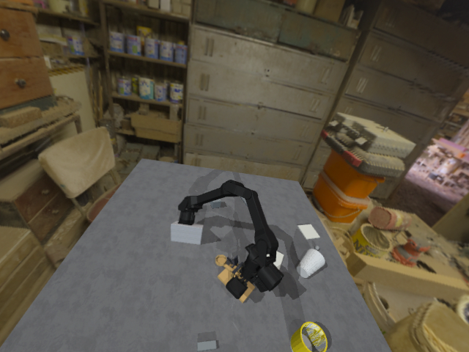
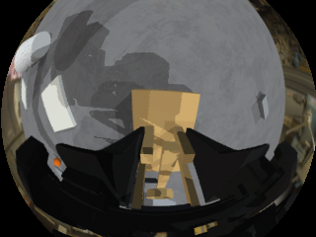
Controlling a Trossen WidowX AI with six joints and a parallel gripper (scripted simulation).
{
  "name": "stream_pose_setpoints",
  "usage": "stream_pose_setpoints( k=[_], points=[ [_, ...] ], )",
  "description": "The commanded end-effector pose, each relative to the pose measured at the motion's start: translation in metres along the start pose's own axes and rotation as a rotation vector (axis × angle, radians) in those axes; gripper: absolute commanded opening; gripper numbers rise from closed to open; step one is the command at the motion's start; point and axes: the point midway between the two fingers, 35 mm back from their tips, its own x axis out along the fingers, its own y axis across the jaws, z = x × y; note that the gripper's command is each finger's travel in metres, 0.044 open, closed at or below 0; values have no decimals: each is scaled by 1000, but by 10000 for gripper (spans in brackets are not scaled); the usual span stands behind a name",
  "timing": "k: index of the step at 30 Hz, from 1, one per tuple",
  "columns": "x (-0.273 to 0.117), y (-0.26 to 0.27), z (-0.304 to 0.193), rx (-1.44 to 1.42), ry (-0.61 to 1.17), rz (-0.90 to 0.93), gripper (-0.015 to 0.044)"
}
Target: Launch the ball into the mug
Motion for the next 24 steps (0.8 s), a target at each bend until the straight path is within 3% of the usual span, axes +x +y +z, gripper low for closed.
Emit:
stream_pose_setpoints(
  k=[1, 11, 14, 20, 24],
  points=[
    [-1, 0, 0, 0, -1, 1, 105],
    [-3, 0, 0, 0, -1, 1, 368],
    [-31, -1, 4, 1, -2, -1, 440],
    [-99, -2, -1, 3, -2, -3, 440],
    [-85, -1, 3, 4, -6, 1, 440]
  ],
)
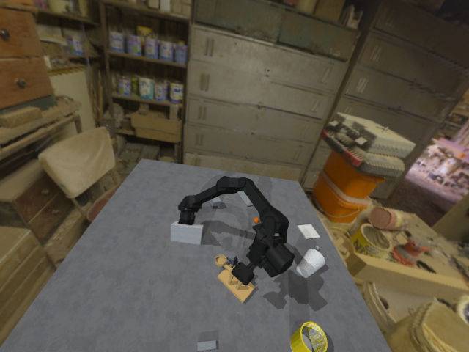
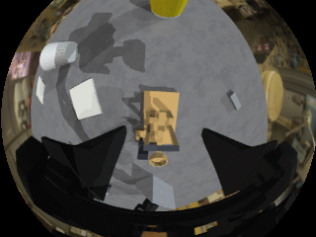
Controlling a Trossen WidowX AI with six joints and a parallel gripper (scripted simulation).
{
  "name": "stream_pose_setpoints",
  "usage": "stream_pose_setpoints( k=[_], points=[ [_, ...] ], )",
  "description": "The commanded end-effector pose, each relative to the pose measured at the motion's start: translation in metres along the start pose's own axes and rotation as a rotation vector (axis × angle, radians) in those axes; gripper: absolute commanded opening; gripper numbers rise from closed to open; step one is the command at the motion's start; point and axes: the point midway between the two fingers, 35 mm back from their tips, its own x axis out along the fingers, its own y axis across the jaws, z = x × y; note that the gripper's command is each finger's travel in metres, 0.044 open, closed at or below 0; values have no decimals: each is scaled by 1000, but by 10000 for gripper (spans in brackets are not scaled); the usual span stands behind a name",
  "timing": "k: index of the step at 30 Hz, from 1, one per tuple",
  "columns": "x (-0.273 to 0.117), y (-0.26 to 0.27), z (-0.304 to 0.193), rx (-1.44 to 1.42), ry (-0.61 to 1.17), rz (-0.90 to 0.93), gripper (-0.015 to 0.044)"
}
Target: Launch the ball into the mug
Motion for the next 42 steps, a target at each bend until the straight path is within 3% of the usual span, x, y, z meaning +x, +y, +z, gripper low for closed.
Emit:
stream_pose_setpoints(
  k=[1, 5, 10, 42],
  points=[
    [12, 2, -1, 0, 29, 1, 440],
    [4, 1, -6, 2, 25, 3, 440],
    [47, 2, -7, 2, 25, 5, 440],
    [94, 3, -7, 1, 25, 7, 440]
  ],
)
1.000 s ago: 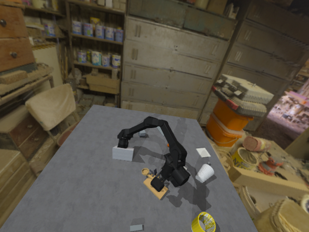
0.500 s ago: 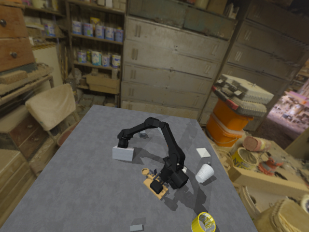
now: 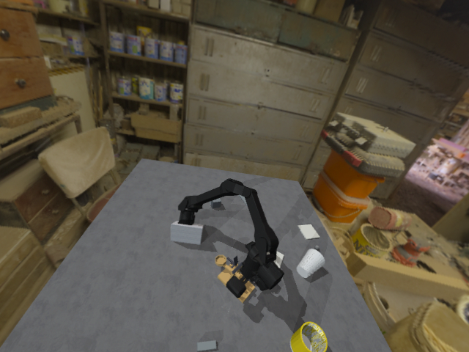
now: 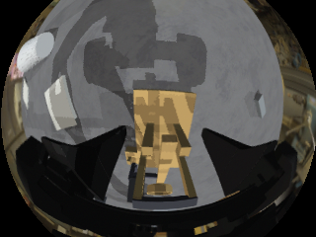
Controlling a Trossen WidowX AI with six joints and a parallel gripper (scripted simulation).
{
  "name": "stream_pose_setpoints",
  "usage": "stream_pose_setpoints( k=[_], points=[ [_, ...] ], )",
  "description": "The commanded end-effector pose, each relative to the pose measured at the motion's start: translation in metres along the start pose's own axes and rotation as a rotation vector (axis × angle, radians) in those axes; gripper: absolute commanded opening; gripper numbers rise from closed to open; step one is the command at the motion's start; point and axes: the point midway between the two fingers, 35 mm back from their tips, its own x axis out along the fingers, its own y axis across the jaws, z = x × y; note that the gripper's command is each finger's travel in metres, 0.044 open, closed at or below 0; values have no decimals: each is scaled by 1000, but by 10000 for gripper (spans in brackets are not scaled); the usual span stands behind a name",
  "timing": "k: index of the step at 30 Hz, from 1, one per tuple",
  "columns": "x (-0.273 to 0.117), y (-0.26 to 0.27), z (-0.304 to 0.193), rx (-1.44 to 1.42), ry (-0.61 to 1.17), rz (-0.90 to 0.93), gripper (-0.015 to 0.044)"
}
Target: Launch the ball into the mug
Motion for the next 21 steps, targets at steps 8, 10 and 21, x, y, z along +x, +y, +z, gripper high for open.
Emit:
stream_pose_setpoints(
  k=[8, 10, 21],
  points=[
    [9, 0, -1, 0, 1, 0, 387],
    [9, 0, -1, 0, 1, 0, 335],
    [9, 0, -1, 0, 1, 0, 125]
  ],
)
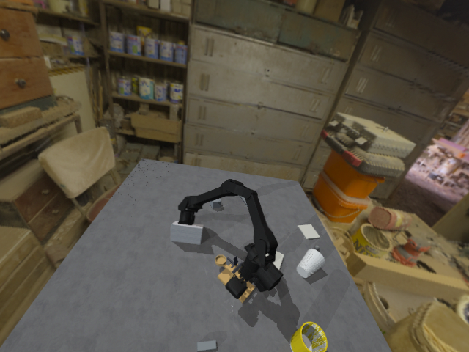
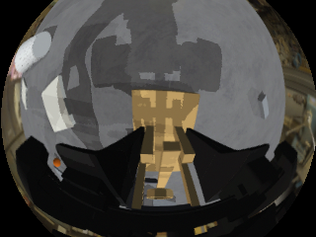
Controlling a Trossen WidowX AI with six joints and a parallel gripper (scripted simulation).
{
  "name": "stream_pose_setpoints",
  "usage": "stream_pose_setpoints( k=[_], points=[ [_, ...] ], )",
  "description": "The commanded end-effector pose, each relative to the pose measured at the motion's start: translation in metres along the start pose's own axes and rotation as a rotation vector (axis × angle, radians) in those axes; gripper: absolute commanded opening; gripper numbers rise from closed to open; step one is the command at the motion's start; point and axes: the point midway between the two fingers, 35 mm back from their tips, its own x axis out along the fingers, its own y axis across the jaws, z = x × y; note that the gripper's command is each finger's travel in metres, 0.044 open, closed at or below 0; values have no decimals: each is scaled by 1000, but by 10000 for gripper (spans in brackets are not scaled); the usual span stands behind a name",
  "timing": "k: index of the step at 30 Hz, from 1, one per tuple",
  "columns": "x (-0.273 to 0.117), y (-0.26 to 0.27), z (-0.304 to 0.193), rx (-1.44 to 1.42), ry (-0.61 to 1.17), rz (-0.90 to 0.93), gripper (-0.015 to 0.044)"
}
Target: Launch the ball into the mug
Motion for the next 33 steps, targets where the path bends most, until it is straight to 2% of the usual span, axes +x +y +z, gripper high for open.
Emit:
stream_pose_setpoints(
  k=[1, 3, 6, 7, 33],
  points=[
    [0, 0, 0, -1, 0, -1, 118],
    [-3, 0, 0, -1, -1, -1, 85],
    [-39, -1, 1, 1, -1, -2, 6],
    [-47, -1, 0, 1, -1, -2, 0],
    [-15, 0, 3, 3, -1, 2, 0]
  ],
)
